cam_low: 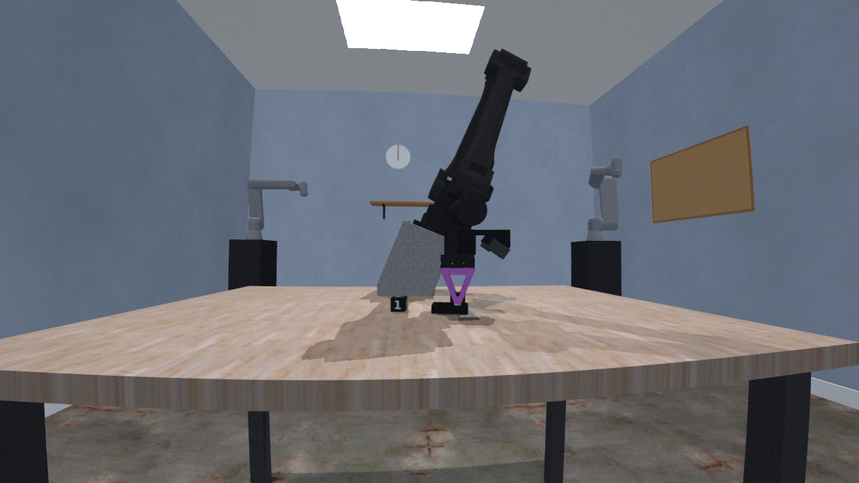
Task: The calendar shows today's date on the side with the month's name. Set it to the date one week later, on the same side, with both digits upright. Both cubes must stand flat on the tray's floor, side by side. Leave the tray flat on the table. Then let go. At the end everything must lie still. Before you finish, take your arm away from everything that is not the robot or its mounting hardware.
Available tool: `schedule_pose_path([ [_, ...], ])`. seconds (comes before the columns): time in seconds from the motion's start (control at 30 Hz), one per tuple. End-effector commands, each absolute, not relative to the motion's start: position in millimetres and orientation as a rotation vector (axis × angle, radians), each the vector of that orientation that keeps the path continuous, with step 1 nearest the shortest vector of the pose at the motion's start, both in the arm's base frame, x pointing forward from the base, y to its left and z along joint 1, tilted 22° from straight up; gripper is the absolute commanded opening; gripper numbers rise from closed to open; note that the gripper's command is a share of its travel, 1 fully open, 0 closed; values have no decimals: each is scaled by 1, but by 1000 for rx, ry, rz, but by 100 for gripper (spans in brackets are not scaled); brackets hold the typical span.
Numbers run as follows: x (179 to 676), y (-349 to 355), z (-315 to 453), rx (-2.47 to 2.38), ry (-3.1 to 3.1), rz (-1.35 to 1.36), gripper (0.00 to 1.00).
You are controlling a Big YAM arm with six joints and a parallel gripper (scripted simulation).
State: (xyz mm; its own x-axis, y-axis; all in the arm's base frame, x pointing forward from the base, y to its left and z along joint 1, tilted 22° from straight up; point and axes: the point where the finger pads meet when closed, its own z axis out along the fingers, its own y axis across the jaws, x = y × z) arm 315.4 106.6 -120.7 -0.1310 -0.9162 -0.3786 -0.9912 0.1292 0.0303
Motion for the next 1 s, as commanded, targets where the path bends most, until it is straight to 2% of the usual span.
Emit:
schedule_pose_path([
  [0.0, 331, 109, -113, -1847, 2129, 373, 26],
  [0.97, 328, 102, -106, -1859, 2124, 375, 26],
])
